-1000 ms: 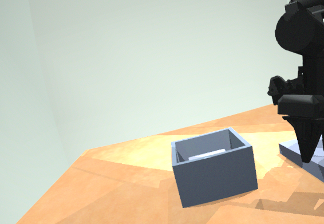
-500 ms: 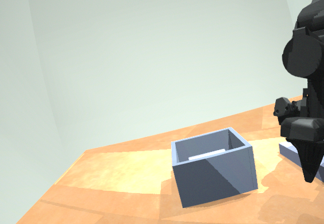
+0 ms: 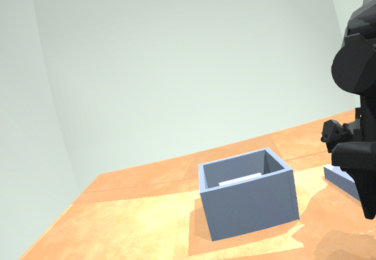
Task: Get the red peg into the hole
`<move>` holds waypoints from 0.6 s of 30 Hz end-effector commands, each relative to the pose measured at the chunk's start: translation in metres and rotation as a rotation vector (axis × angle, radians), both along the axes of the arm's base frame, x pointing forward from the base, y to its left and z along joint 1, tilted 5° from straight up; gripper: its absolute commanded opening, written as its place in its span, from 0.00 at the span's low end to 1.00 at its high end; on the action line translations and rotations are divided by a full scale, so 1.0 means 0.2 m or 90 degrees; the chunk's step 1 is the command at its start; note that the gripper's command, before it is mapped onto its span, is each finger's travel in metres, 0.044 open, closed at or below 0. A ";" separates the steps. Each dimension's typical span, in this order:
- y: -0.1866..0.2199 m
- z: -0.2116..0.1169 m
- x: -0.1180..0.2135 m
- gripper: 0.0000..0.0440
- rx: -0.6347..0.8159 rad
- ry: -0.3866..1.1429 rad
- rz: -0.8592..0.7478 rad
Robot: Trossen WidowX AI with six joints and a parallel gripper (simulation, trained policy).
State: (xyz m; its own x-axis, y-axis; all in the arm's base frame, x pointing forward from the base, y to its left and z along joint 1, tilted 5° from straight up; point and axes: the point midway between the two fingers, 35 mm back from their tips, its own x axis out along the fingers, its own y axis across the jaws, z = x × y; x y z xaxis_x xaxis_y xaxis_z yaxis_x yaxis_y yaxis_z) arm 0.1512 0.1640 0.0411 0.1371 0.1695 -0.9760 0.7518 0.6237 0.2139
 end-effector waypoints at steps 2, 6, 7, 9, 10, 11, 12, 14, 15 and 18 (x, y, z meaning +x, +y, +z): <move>-0.01 -0.01 -0.01 0.04 0.002 0.015 -0.001; -0.02 -0.02 -0.01 0.00 0.003 0.031 -0.002; -0.03 -0.02 -0.02 0.00 0.003 0.036 -0.002; -0.03 -0.03 -0.02 0.00 0.004 0.045 -0.005; -0.03 -0.03 -0.02 0.00 0.006 0.048 -0.007; -0.03 -0.02 0.00 0.00 0.008 0.042 -0.007; -0.03 -0.01 0.01 0.00 0.008 0.034 -0.005; -0.03 0.03 0.03 0.00 0.008 0.018 0.001; -0.03 0.05 0.05 0.00 0.007 0.010 0.005; -0.04 0.11 0.09 0.00 0.000 -0.013 0.017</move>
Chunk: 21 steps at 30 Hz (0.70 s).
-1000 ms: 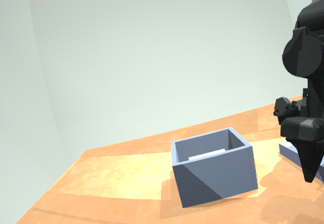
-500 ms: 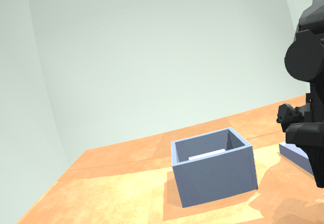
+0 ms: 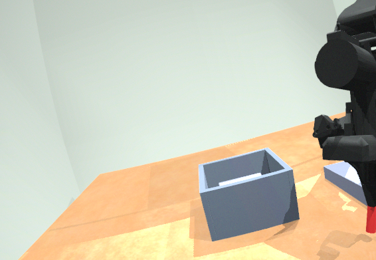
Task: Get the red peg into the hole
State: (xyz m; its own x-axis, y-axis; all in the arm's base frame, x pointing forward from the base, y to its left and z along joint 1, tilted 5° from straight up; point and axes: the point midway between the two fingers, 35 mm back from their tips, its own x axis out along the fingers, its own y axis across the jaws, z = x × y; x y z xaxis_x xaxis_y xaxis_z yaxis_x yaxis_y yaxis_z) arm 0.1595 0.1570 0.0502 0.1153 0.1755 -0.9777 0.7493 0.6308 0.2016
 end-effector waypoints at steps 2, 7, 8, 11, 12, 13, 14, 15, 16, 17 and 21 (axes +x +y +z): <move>-0.01 0.11 0.07 0.00 -0.007 -0.042 0.017; -0.04 0.24 0.16 0.00 -0.017 -0.083 0.023; -0.04 0.26 0.18 0.00 -0.019 -0.090 0.022; -0.07 0.33 0.24 0.00 -0.026 -0.111 0.019; -0.08 0.36 0.26 0.00 -0.028 -0.118 0.017; -0.09 0.38 0.28 0.00 -0.031 -0.125 0.014; -0.10 0.40 0.30 0.00 -0.034 -0.131 0.010; -0.12 0.42 0.32 0.00 -0.037 -0.137 0.006; -0.13 0.43 0.34 0.00 -0.040 -0.142 0.002; -0.15 0.44 0.36 0.00 -0.044 -0.146 -0.004; -0.22 0.47 0.44 0.00 -0.056 -0.156 -0.028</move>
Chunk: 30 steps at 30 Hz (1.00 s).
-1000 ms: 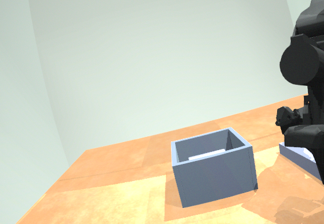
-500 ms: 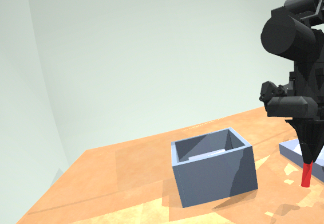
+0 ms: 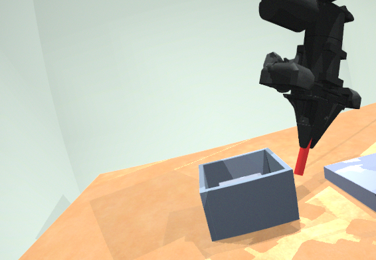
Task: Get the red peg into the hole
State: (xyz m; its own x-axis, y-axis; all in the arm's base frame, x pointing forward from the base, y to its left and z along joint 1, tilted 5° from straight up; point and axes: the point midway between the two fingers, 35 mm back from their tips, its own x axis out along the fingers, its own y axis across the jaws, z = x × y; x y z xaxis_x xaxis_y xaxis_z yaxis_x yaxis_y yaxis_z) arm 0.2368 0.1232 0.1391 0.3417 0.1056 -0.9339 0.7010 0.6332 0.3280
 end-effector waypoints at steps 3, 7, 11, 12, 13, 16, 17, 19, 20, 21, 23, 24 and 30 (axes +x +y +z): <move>-0.11 0.04 0.11 0.00 -0.018 -0.014 -0.035; -0.19 0.05 0.16 0.00 -0.027 -0.017 -0.059; -0.26 0.05 0.21 0.00 -0.036 -0.017 -0.080; -0.28 0.05 0.22 0.00 -0.038 -0.016 -0.086; -0.30 0.05 0.24 0.00 -0.040 -0.016 -0.090; -0.34 0.05 0.27 0.00 -0.044 -0.015 -0.104; -0.36 0.04 0.28 0.00 -0.045 -0.014 -0.109; -0.39 0.03 0.30 0.00 -0.047 -0.012 -0.118; -0.40 0.03 0.31 0.00 -0.048 -0.011 -0.122; -0.42 0.02 0.32 0.00 -0.049 -0.010 -0.126; -0.44 0.01 0.34 0.00 -0.049 -0.007 -0.133; -0.45 0.01 0.35 0.00 -0.049 -0.005 -0.136; -0.51 -0.04 0.40 0.02 -0.045 0.008 -0.150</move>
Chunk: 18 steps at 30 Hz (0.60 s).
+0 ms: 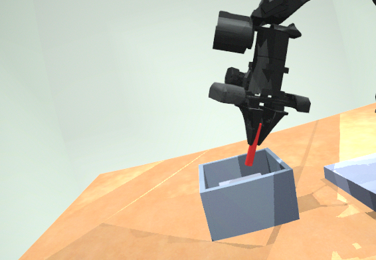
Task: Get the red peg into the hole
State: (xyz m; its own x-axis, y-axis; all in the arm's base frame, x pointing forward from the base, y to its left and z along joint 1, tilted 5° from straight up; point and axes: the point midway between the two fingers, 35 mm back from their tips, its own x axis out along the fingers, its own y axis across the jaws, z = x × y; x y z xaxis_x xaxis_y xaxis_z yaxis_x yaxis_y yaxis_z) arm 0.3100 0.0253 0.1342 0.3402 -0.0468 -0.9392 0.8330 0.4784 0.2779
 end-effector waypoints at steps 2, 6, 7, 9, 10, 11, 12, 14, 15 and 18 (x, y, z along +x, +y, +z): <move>-0.04 -0.03 0.04 0.03 0.008 0.007 -0.006; -0.06 -0.07 0.07 0.04 0.014 0.019 -0.010; -0.06 -0.08 0.07 0.04 0.016 0.023 -0.010; -0.07 -0.10 0.09 0.04 0.018 0.031 -0.011; -0.07 -0.12 0.09 0.04 0.018 0.035 -0.010; -0.07 -0.13 0.10 0.04 0.019 0.039 -0.010; -0.07 -0.15 0.10 0.04 0.019 0.044 -0.009; -0.08 -0.18 0.11 0.05 0.017 0.053 -0.007; -0.08 -0.20 0.12 0.08 0.016 0.058 -0.006; -0.09 -0.24 0.13 0.23 0.012 0.070 0.001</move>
State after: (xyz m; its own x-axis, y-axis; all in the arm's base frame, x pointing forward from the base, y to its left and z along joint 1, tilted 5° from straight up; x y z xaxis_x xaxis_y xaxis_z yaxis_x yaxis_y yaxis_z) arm 0.3328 0.0081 0.0932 0.2470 -0.0308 -0.9685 0.8615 0.4646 0.2049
